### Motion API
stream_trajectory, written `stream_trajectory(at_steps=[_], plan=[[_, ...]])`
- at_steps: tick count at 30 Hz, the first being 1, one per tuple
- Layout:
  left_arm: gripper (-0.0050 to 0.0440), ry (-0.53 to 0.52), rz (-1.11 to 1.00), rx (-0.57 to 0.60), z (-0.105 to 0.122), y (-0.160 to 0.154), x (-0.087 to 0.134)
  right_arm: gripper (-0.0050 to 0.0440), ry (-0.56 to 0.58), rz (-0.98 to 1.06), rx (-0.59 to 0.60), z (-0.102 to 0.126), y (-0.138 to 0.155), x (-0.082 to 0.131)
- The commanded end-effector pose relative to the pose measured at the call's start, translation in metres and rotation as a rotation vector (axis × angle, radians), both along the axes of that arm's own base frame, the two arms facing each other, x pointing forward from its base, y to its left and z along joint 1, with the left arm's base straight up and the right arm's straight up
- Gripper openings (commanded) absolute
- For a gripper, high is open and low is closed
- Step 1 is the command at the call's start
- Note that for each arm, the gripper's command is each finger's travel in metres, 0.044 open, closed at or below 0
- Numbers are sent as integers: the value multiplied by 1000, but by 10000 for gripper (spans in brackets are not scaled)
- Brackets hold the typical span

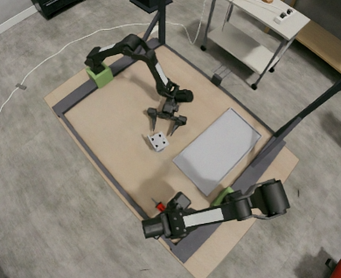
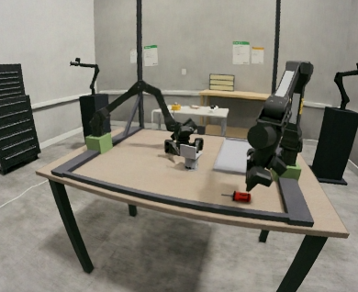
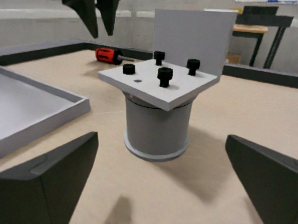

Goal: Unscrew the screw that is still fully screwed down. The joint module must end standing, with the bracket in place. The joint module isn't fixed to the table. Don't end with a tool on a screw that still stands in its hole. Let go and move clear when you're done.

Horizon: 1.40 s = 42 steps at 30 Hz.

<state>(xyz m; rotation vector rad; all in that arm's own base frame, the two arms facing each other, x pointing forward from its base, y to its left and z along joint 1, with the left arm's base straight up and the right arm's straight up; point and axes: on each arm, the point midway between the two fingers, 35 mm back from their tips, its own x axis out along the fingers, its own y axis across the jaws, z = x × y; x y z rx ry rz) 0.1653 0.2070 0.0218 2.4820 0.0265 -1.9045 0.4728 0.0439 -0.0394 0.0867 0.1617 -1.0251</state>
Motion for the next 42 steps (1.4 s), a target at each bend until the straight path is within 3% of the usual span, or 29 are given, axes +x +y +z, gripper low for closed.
stream_trajectory(at_steps=[1, 9, 11, 21, 23, 35, 42], plan=[[215, -4, -1, 0, -6, -1, 3, 400, -7, -4, 3, 3, -5, 4], [215, -3, -1, 1, -11, -1, 5, 400, -35, -4, 12, 12, -4, 9], [215, -1, -1, 3, -14, -1, 5, 400, -8, -3, 4, 3, -9, 6], [215, 0, -1, 4, -30, -1, 9, 400, -9, -1, 5, 1, -15, 11], [215, -1, -1, 4, -30, -1, 9, 400, -35, -1, 13, 11, -12, 14], [215, 1, -1, 5, -37, -1, 11, 400, -10, 0, 5, 0, -21, 15], [215, -12, -2, 20, -34, 3, 14, 400, -34, -1, 12, 9, -20, 19]])
